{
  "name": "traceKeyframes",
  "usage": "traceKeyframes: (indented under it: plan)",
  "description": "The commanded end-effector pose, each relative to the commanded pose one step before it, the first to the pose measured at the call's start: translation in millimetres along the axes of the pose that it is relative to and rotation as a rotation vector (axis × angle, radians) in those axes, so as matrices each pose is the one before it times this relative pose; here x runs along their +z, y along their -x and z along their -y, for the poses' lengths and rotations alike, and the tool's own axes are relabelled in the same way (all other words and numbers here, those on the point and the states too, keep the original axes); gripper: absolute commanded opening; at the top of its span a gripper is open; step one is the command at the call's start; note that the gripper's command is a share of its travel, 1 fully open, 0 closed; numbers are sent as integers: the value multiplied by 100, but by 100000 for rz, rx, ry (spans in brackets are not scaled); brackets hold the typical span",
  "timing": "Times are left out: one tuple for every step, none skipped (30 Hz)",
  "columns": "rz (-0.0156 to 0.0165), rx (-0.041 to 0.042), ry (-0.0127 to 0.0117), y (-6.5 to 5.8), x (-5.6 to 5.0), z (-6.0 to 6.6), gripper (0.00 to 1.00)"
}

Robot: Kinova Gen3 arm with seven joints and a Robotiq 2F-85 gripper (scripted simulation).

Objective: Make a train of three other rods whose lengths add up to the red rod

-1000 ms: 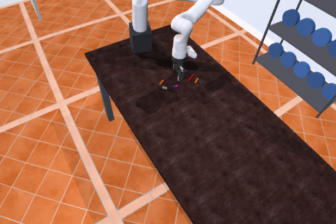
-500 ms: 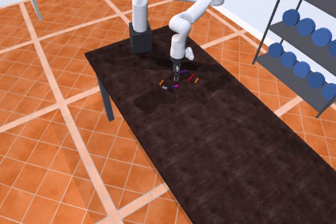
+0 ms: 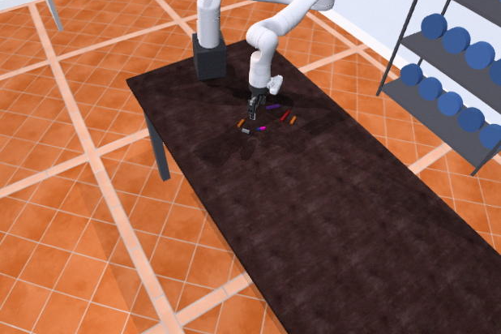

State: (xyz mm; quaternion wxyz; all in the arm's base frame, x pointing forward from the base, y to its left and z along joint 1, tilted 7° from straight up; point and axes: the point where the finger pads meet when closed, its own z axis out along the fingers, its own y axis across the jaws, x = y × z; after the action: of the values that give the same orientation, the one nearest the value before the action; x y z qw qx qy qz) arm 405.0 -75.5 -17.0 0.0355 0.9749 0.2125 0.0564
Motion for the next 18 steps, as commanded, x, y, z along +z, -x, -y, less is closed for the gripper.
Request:
traceKeyframes:
  plan:
    - [-153,10713,482,446,72,-287,100]
    - [-20,4097,7,153,38,-50,100]
    - [-18,4145,6,153,38,-55,100]
    - [-16,4186,6,153,38,-61,100]
    - [-15,4222,6,152,38,-67,100]
    - [-13,4251,6,151,38,-72,100]
    - [-11,4273,7,150,38,-78,100]
    - [-9,4289,7,148,38,-84,100]
    - [-7,4299,7,145,38,-89,100]
    - [-5,4302,8,142,38,-94,100]
    - [-3,4299,9,139,38,-99,100]
    - [-1,4289,10,136,37,-103,100]
    - [1,4273,11,132,37,-108,100]
    - [3,4250,12,127,37,-112,100]
    - [0,0,0,0,0,0,100]
    - [0,0,0,0,0,0,100]
    - [4,4221,13,123,36,-115,100]
    - [5,4186,15,118,36,-119,100]
